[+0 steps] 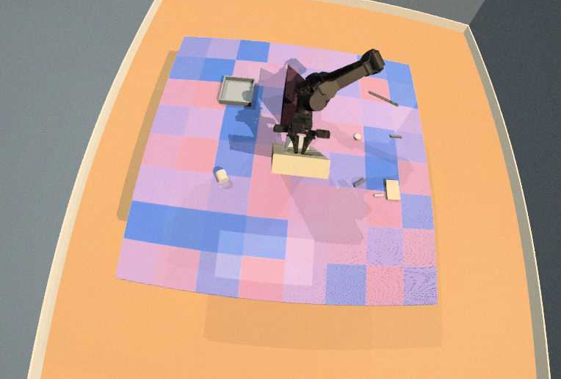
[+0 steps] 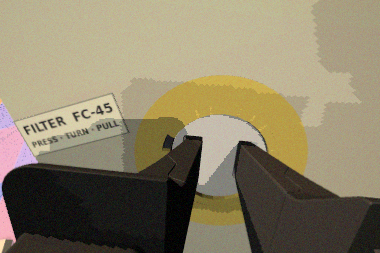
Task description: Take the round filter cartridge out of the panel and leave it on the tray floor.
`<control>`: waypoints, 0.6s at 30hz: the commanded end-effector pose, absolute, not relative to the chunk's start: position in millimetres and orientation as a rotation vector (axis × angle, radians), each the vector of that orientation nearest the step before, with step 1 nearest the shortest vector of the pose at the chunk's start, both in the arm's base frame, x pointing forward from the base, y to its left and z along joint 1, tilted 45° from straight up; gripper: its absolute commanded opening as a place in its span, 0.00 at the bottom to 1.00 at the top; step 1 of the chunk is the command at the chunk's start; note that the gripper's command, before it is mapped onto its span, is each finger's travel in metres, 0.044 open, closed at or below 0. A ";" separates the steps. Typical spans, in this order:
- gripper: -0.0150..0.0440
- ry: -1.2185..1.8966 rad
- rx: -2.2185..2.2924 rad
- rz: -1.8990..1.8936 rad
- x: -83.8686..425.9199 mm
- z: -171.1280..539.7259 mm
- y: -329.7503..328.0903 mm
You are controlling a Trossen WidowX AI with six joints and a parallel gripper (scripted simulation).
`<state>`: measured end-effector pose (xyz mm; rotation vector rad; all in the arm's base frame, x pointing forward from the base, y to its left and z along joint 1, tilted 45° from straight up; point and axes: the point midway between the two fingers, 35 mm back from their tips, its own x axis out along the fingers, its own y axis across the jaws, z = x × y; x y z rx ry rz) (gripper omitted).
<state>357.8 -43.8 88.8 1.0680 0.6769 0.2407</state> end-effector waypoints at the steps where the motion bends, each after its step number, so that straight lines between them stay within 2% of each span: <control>1: 0.25 0.711 1.200 0.199 362.8 86.8 -38.8; 8: 0.25 0.749 1.424 0.117 363.0 86.7 -38.6; 18: 0.25 0.733 1.326 0.154 363.9 86.2 -38.0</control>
